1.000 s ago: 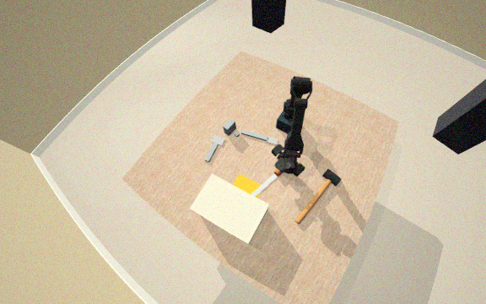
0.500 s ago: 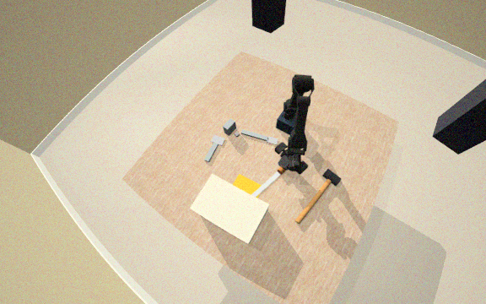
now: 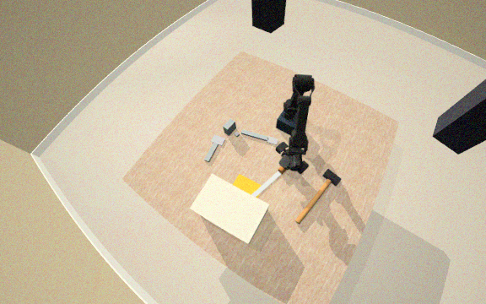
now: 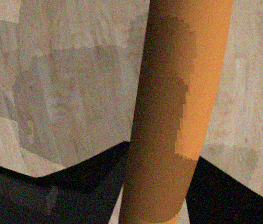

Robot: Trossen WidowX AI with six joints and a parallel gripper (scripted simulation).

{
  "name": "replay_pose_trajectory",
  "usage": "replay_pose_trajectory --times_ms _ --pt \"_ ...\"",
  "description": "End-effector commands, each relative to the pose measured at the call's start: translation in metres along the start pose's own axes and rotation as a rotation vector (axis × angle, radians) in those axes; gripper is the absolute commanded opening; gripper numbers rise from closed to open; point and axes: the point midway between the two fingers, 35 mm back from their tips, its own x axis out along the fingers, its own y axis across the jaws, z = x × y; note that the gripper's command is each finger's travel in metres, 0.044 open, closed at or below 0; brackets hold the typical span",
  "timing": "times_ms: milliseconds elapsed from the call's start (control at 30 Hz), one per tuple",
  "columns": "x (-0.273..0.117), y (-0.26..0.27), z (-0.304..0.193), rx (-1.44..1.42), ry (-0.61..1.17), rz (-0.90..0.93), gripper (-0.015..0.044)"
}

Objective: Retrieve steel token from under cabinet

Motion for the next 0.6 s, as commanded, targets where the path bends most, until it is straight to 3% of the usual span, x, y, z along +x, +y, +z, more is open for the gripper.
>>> replay_pose_trajectory --times_ms 0,133,233,567 --pt "0.0 0.0 0.0 0.0 0.0 0.0 0.0184" --pt "-0.0001 0.0001 0.0001 0.0 0.0 0.001 0.02" --pt "0.0 0.0 0.0 0.0 0.002 0.001 0.027" --pt "0.0002 -0.0003 0.0001 0.001 0.002 0.001 0.027"
